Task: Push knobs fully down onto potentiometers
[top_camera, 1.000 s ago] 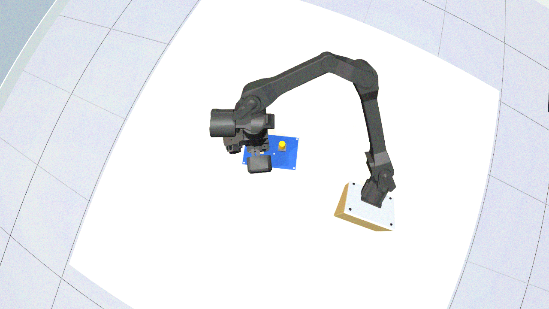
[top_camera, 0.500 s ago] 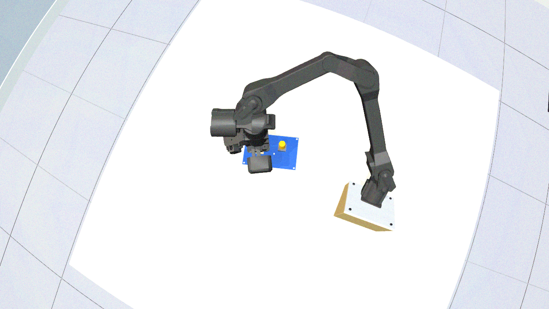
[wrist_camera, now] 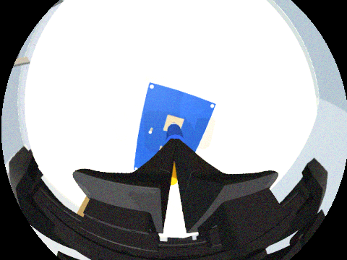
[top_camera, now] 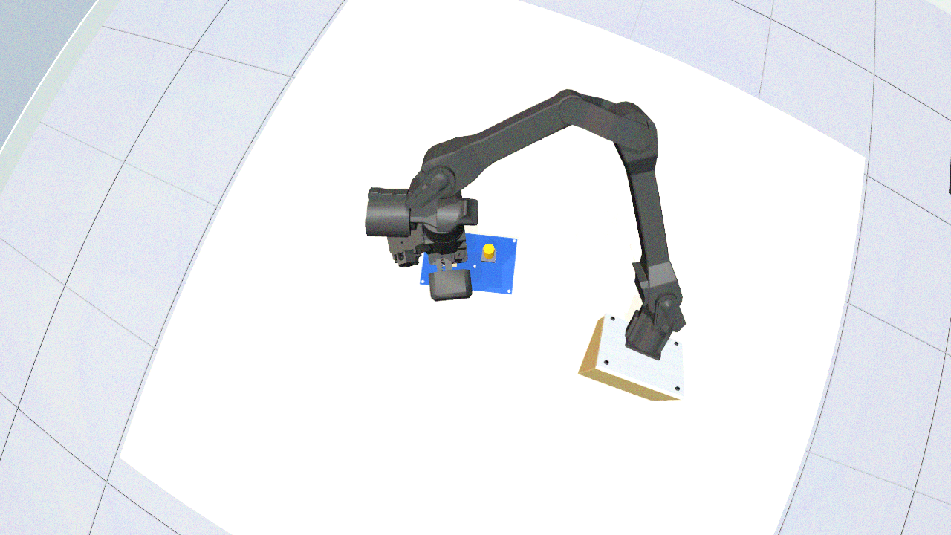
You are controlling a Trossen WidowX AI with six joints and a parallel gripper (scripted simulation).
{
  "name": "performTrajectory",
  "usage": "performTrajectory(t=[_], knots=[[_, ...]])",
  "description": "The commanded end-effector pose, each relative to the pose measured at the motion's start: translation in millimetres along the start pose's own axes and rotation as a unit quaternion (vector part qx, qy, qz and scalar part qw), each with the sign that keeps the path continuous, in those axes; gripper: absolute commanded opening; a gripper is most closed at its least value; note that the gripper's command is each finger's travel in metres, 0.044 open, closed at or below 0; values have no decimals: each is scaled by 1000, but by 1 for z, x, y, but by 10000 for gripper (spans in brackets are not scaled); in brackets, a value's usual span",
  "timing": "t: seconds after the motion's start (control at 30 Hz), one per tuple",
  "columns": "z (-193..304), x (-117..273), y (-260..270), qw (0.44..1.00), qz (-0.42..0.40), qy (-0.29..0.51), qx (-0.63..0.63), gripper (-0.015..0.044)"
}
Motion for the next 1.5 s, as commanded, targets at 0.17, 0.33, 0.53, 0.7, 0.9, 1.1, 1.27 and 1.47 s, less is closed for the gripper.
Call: performTrajectory(t=[0.17,0.33,0.53,0.7,0.9,1.1,1.27,1.47], knots=[[-1,-20,-4,1000,-2,11,-9,0],[-1,-20,-4,1000,-2,11,-9,0],[-1,-22,-4,1000,-2,11,-9,0],[-1,-24,-4,1000,-2,11,-9,0],[-1,-24,-4,1000,-2,11,-9,0],[-1,-26,-4,1000,-2,11,-9,0],[-1,-26,-4,1000,-2,11,-9,0],[-1,-27,-4,1000,-2,11,-9,0]])
Point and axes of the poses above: the point midway between the two fingers, 35 mm back from their tips, its own x axis back along the fingers, its own y axis across the jaws, z = x × y, the point moved 5 cm from there along x, back along the fingers, and after that the axes turned 4 degrees about -x, right-handed, at the moved point
